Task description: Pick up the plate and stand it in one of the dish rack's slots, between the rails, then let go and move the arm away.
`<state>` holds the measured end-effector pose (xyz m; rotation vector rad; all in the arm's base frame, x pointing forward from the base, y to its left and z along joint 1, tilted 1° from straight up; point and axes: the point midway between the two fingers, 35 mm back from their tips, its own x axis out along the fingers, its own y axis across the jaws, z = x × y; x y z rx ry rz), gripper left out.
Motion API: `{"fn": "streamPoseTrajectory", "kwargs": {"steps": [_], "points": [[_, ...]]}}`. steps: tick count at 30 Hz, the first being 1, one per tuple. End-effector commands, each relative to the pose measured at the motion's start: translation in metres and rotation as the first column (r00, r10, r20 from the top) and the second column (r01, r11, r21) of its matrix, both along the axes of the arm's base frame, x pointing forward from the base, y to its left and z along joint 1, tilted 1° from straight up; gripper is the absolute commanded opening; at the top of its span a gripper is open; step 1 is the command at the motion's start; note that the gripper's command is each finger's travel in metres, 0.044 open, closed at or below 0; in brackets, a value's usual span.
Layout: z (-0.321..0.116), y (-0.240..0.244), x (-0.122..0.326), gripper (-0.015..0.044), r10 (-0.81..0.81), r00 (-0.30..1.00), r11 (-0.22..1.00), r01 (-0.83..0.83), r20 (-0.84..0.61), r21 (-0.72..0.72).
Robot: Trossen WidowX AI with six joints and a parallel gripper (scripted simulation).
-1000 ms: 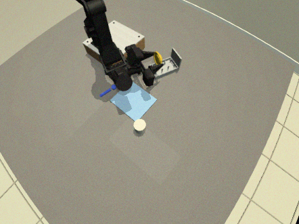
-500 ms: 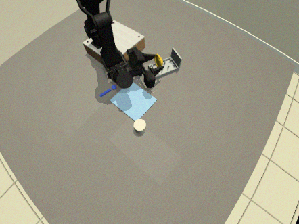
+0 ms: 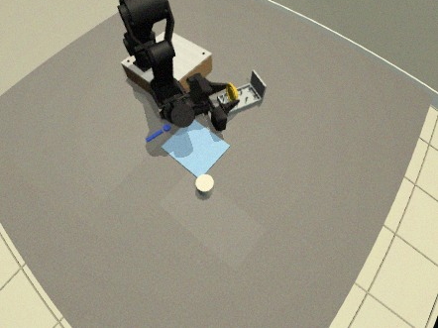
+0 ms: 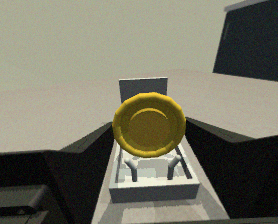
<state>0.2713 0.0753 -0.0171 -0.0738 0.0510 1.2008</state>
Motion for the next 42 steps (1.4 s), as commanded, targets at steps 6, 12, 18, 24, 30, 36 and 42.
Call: {"fn": "streamPoseTrajectory", "kwargs": {"steps": [6,12,18,24,30,36,42], "points": [[-0.003,0.000,-0.001,0.0000,0.000,1.000,1.000,0.000,-0.004,0.001],[-0.003,0.000,-0.001,0.0000,0.000,1.000,1.000,0.000,-0.004,0.001],[-0.004,0.000,-0.001,0.0131,0.000,1.000,1.000,0.000,-0.003,0.001],[-0.004,0.000,-0.001,0.0289,0.000,1.000,1.000,0.000,-0.003,0.001],[-0.004,0.000,-0.001,0.0400,0.000,1.000,1.000,0.000,-0.003,0.001],[-0.002,0.000,0.000,0.0400,0.000,1.000,1.000,0.000,-0.003,0.001],[0.038,-0.003,0.011,0.0400,0.004,1.000,1.000,-0.004,-0.010,-0.001]]}}
